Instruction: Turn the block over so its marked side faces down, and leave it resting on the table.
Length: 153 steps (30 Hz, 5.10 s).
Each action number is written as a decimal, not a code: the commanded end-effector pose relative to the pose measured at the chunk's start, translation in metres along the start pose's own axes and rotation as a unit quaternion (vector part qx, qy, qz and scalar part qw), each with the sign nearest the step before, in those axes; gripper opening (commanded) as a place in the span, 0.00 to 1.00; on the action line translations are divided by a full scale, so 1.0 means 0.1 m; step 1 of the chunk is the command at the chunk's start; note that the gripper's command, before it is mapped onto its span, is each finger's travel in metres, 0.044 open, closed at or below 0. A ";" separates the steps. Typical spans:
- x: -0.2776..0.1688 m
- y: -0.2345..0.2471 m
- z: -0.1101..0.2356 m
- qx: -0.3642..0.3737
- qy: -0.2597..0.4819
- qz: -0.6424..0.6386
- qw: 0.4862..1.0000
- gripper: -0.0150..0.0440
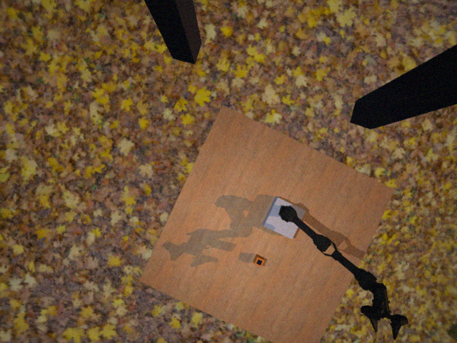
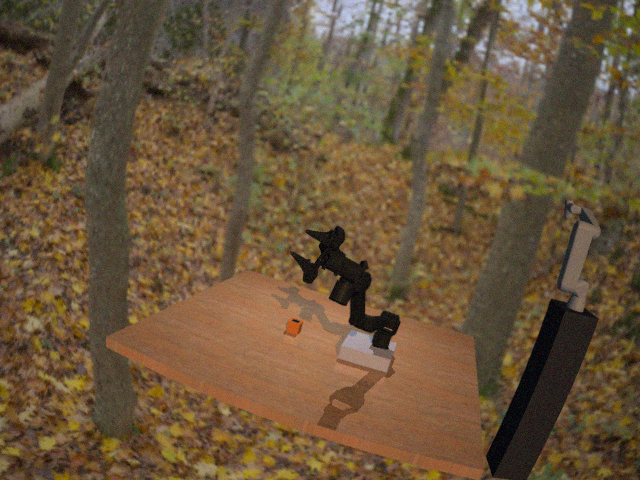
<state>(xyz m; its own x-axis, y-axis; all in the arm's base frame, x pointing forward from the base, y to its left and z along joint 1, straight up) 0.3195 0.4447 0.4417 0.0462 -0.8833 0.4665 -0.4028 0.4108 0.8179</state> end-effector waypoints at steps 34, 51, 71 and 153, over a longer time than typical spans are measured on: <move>3.16 1.93 1.82 0.302 -0.005 -0.681 0.667 1.00; 5.46 0.88 2.40 0.377 -0.004 -0.916 0.136 1.00; 6.11 -1.50 1.81 0.336 -0.147 -0.875 -0.315 1.00; 2.54 -5.63 2.14 0.469 -0.657 -0.256 -0.532 1.00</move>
<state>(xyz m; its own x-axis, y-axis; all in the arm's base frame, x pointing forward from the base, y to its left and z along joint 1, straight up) 0.3659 -0.0583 0.0348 0.9965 0.0634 0.0542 -0.0632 0.9980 -0.0058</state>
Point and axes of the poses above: the point midway between the two fingers, 35 mm back from their tips, its own z axis back along the fingers, its own y axis across the jaws, x = y × z, the point moved 1 cm from there along z, back along the fingers, and after that the axes turned 13 degrees about z, right-handed, at the moved point
